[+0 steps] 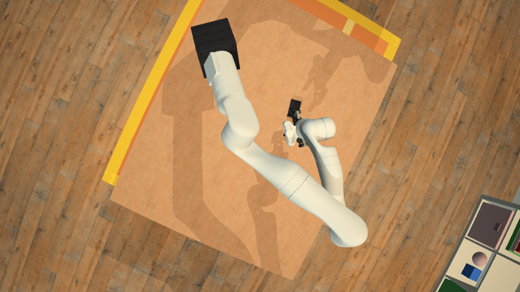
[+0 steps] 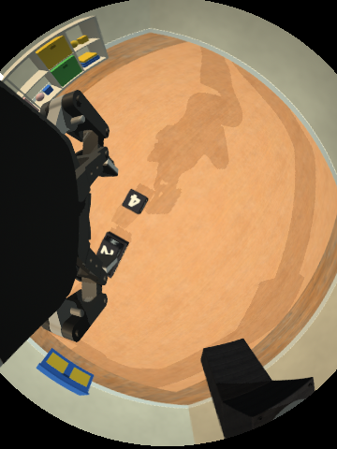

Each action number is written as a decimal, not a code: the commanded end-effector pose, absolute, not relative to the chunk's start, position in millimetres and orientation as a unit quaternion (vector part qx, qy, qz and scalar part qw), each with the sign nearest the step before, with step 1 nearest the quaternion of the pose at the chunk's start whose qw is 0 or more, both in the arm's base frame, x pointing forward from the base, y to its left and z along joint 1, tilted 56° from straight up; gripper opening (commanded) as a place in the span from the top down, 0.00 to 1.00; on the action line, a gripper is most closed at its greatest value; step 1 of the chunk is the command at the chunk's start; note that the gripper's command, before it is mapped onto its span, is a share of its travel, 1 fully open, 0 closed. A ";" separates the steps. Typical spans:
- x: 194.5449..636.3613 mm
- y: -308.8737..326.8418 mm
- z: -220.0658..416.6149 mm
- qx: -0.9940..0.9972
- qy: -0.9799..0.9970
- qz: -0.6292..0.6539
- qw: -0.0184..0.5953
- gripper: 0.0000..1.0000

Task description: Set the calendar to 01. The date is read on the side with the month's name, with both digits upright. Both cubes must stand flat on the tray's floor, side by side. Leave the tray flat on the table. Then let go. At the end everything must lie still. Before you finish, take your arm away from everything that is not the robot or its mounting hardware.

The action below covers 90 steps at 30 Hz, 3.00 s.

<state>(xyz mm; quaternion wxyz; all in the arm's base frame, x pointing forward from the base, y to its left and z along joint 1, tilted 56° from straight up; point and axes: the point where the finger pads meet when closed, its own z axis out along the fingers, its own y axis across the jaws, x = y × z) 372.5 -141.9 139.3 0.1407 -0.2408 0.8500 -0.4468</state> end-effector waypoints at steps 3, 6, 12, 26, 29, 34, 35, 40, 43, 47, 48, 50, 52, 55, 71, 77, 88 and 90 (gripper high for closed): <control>373.9 -133.1 130.1 -0.301 0.832 -0.453 0.108 0.00; 374.8 -127.9 124.5 -0.354 0.811 -0.459 0.079 0.00; 376.2 -117.6 113.7 -0.454 0.759 -0.466 0.021 0.00; 377.2 -101.9 97.2 -0.597 0.650 -0.464 -0.072 0.00; 377.3 -99.5 94.7 -0.617 0.631 -0.462 -0.086 0.00; 377.3 -97.7 92.9 -0.632 0.616 -0.460 -0.097 0.00; 377.3 -97.3 92.4 -0.635 0.612 -0.460 -0.099 0.00; 377.3 -96.1 91.1 -0.645 0.602 -0.459 -0.107 0.00; 377.3 -95.9 90.9 -0.647 0.600 -0.458 -0.108 0.00; 377.3 -95.8 90.9 -0.647 0.600 -0.458 -0.108 0.52; 377.3 -95.8 90.9 -0.647 0.600 -0.458 -0.108 0.52; 377.3 -95.8 90.9 -0.647 0.600 -0.458 -0.108 0.52; 377.3 -95.8 90.9 -0.647 0.600 -0.458 -0.108 0.52; 377.3 -95.8 90.9 -0.647 0.600 -0.458 -0.108 0.52; 377.3 -95.8 90.9 -0.647 0.600 -0.458 -0.108 0.52; 377.3 -95.8 90.9 -0.647 0.600 -0.458 -0.108 0.52; 377.6 -96.3 90.5 -0.647 0.600 -0.458 -0.108 0.52; 377.9 -96.8 90.1 -0.647 0.600 -0.458 -0.108 0.52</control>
